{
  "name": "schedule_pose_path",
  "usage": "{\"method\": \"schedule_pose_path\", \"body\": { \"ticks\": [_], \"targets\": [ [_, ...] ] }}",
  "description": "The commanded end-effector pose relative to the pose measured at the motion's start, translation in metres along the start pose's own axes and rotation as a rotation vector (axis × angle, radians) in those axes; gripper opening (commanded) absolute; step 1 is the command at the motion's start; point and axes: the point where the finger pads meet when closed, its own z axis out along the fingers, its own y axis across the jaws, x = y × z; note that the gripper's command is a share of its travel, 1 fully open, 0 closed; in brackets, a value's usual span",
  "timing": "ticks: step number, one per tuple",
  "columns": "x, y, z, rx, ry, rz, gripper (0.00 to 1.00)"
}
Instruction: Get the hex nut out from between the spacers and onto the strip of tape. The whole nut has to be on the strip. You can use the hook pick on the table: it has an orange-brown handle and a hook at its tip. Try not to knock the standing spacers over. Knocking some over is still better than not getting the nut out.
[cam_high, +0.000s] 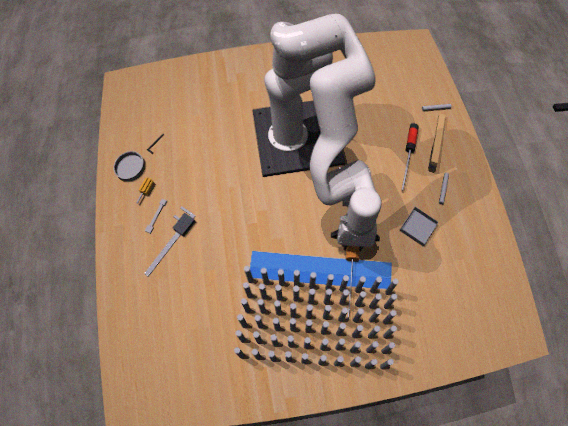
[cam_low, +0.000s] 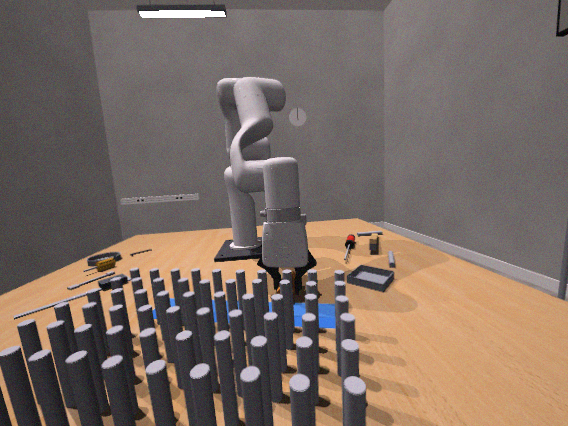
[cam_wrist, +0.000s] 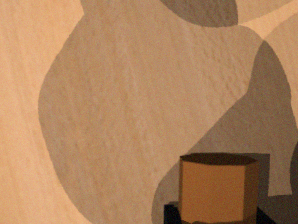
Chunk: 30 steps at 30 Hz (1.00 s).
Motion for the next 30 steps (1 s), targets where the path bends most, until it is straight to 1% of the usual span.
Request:
{"method": "schedule_pose_path", "body": {
  "ticks": [1, 5, 20, 22, 30],
  "targets": [
    [0.007, 0.001, -0.001, -0.002, -0.004, 0.0, 0.0],
    [0.011, 0.001, -0.001, -0.002, -0.004, 0.0, 0.0],
    [0.047, 0.002, -0.001, -0.002, -0.004, 0.0, 0.0],
    [0.047, 0.002, -0.001, -0.002, -0.004, 0.0, 0.0],
    [0.067, 0.002, -0.001, -0.002, -0.004, 0.0, 0.0]
  ]
}}
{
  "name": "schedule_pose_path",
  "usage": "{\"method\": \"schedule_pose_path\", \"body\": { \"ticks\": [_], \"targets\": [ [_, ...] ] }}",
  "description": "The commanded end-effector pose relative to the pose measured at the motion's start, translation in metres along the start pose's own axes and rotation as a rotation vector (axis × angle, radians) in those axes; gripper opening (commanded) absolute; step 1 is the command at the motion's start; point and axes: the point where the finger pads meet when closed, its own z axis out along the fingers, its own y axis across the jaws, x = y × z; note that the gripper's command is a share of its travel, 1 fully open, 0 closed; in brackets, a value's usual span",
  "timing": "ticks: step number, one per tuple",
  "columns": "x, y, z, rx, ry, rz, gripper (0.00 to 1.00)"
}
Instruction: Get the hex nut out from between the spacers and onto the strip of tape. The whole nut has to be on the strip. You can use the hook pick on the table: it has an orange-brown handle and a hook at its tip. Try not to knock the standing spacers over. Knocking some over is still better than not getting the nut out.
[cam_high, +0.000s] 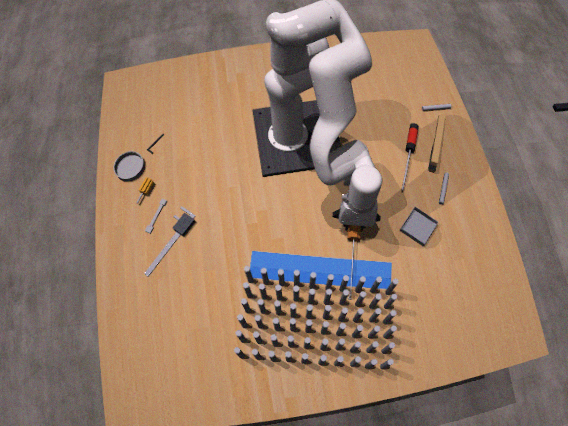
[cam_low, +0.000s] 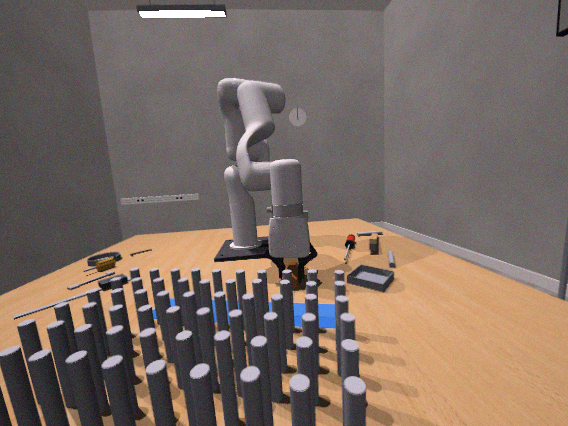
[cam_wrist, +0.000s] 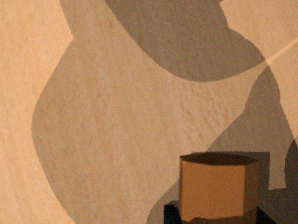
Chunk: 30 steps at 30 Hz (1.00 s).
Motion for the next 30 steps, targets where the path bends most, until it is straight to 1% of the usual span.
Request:
{"method": "schedule_pose_path", "body": {
  "ticks": [1, 7, 9, 20, 30],
  "targets": [
    [0.008, 0.001, -0.001, -0.002, -0.004, 0.0, 0.0],
    [0.021, 0.001, -0.001, -0.002, -0.004, 0.0, 0.0],
    [0.021, 0.001, -0.001, -0.002, -0.004, 0.0, 0.0],
    [0.041, 0.002, -0.001, -0.002, -0.004, 0.0, 0.0],
    [0.05, 0.002, -0.001, -0.002, -0.004, 0.0, 0.0]
  ]
}}
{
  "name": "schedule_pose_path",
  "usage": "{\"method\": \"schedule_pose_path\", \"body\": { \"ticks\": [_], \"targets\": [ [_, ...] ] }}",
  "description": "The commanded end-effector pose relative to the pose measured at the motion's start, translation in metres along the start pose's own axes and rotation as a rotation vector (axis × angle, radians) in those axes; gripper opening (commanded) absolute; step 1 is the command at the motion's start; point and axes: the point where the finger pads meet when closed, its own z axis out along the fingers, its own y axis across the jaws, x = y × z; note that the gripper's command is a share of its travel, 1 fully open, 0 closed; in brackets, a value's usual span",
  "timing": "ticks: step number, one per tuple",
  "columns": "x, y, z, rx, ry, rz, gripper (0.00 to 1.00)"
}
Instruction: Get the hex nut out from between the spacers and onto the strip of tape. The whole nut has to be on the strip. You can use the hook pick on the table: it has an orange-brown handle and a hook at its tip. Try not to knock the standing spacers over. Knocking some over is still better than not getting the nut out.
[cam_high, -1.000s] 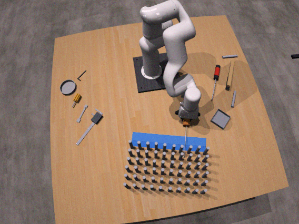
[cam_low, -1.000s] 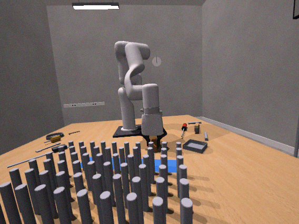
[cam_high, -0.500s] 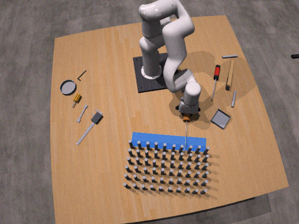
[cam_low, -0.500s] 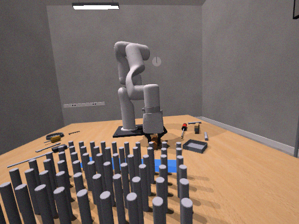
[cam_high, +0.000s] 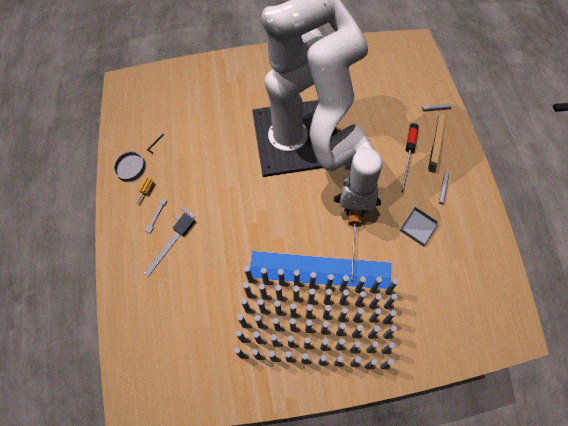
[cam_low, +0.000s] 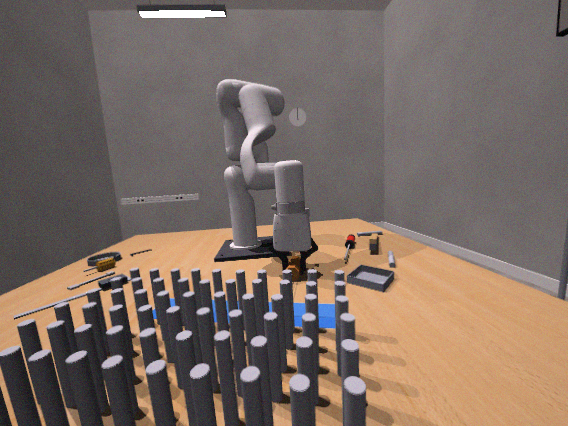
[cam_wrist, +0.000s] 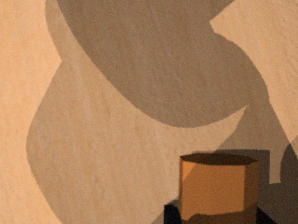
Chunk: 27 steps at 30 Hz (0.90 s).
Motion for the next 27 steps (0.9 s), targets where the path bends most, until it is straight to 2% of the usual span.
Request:
{"method": "schedule_pose_path", "body": {
  "ticks": [1, 27],
  "targets": [
    [0.0024, 0.001, -0.001, -0.002, -0.003, 0.0, 0.0],
    [0.0075, 0.0011, -0.0011, -0.002, -0.003, 0.0, 0.0]
  ]
}}
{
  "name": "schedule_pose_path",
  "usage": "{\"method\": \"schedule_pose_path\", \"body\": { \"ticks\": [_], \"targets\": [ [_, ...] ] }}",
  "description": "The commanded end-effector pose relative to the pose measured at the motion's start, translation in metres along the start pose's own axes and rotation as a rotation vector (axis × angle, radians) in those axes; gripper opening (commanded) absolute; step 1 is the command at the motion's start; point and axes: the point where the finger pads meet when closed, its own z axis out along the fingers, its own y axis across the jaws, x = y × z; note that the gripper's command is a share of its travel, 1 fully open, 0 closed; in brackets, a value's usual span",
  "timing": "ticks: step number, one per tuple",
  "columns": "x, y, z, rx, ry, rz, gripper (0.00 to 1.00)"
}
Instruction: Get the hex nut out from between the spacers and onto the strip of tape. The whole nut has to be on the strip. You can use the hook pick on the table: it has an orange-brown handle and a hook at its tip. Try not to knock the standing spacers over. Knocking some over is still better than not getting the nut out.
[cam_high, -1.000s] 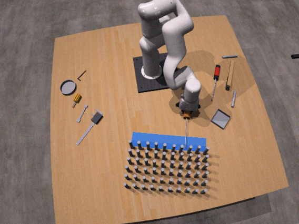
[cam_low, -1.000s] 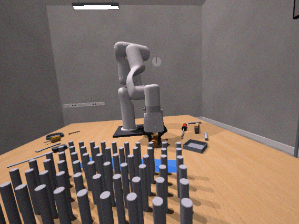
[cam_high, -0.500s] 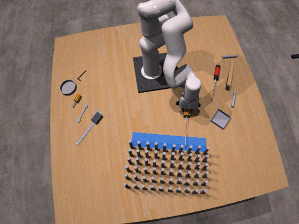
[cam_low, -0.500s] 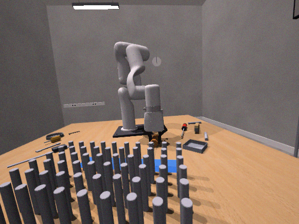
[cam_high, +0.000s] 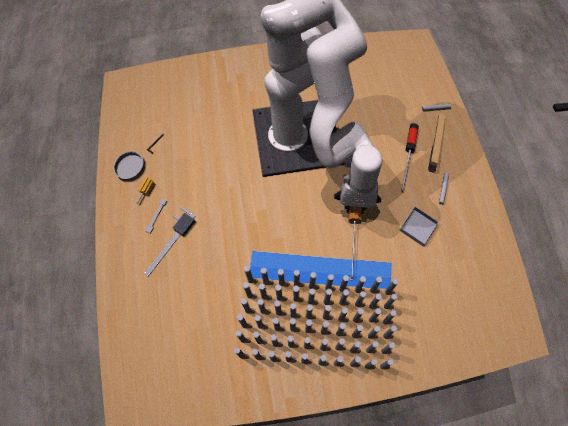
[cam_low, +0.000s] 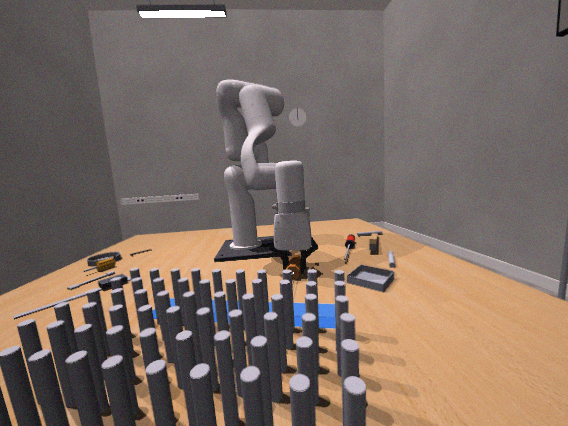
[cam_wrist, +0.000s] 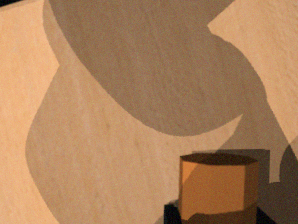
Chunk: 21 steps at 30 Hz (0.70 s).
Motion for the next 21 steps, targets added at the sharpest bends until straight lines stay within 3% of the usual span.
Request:
{"method": "schedule_pose_path", "body": {
  "ticks": [1, 21],
  "targets": [
    [-0.001, 0.001, -0.001, -0.002, -0.002, 0.0, 0.0],
    [-0.001, 0.001, -0.017, -0.003, -0.001, 0.0, 0.0]
  ]
}}
